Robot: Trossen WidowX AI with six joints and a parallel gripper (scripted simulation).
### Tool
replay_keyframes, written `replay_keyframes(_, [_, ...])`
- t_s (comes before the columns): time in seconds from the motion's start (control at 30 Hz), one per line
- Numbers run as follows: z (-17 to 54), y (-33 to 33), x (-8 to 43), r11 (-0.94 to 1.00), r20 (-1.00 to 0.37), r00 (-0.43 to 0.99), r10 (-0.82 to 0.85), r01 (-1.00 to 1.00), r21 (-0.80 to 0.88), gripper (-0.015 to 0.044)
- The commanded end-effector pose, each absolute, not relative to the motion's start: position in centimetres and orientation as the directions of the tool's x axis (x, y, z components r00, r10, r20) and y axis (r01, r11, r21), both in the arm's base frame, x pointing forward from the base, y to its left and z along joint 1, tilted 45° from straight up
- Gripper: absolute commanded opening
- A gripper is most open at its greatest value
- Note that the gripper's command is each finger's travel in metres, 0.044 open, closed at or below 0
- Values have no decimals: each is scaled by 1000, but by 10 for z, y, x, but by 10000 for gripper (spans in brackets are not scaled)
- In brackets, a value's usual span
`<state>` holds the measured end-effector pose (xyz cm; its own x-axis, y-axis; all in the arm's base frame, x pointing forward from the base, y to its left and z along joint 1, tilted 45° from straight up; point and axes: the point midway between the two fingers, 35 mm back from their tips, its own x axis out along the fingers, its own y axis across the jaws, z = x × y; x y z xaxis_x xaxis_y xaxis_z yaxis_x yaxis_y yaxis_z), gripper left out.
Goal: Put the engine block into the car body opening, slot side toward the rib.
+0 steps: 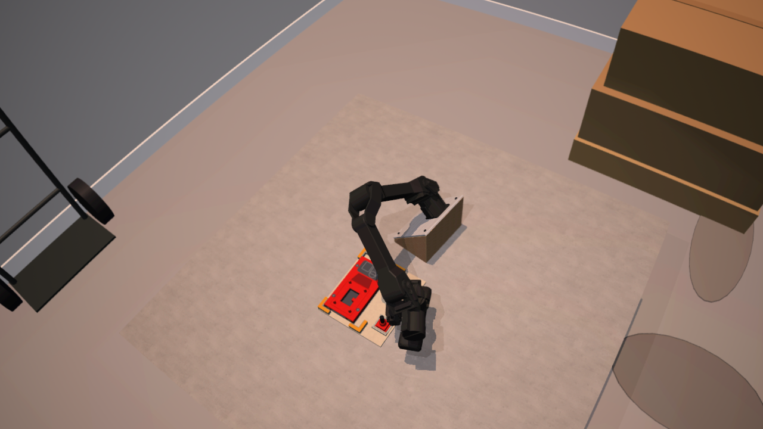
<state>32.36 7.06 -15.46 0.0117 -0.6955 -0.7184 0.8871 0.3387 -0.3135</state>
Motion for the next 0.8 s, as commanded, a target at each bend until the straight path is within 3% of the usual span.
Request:
replay_keyframes(0.0, [-157,69,322,340,-714,9,-701,883,-323,256])
replay_keyframes(0.13, [-157,69,322,340,-714,9,-701,883,-323,151])
replay_keyframes(0.37, [-157,69,322,340,-714,9,-701,883,-323,105])
replay_keyframes(0.5, [-154,72,322,340,-714,9,-700,883,-323,0])
replay_keyframes(0.77, [-138,91,324,342,-717,9,-697,883,-321,0])
